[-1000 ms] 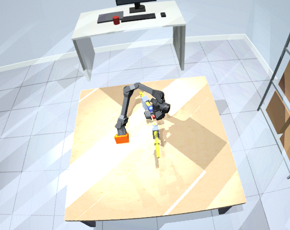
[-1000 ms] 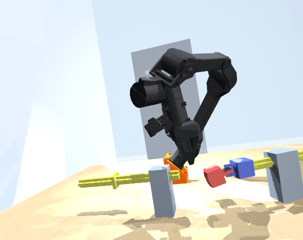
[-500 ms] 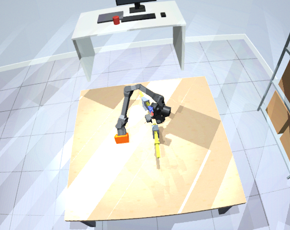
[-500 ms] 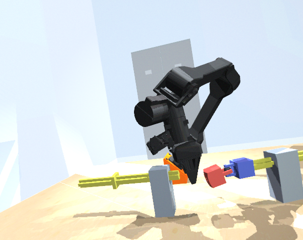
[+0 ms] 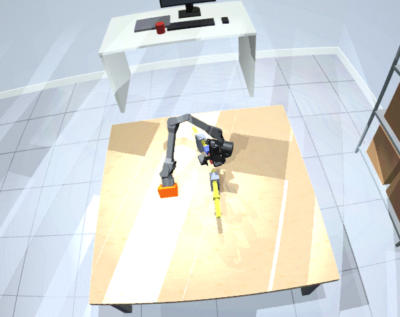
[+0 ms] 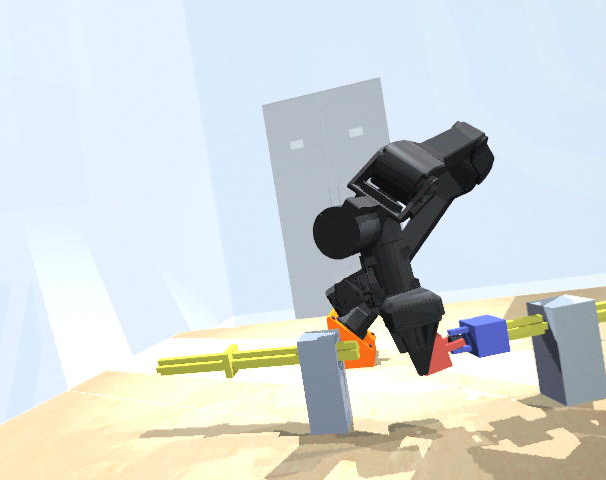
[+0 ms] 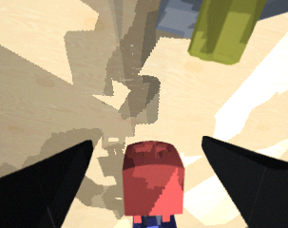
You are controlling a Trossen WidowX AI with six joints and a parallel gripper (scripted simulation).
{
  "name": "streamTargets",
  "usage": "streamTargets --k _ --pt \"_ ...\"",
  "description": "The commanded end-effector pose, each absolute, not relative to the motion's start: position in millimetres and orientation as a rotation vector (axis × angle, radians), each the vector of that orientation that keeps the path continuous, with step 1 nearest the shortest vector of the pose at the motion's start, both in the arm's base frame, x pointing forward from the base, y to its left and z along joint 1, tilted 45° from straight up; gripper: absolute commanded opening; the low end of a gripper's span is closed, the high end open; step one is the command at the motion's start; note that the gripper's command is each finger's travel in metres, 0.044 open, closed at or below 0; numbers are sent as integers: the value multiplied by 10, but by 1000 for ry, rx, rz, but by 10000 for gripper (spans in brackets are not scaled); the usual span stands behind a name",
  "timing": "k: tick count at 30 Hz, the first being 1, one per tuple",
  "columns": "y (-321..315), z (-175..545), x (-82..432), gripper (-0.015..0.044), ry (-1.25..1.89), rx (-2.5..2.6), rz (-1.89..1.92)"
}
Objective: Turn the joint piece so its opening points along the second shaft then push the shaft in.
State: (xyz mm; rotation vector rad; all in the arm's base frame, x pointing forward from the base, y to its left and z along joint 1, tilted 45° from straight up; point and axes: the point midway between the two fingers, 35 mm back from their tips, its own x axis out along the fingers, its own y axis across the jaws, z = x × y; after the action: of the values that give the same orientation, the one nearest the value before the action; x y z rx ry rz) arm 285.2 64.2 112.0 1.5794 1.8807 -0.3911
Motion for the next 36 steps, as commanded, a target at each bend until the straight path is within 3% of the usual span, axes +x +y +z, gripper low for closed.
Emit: streamTargets --k 1,24,34,36 --pt "730 1182 2796 440 1888 1587 -396" --pt "960 996 2776 440 1888 1587 -395" --pt "960 996 2776 182 1888 1587 -395" --pt "960 996 2776 182 1888 1587 -395"
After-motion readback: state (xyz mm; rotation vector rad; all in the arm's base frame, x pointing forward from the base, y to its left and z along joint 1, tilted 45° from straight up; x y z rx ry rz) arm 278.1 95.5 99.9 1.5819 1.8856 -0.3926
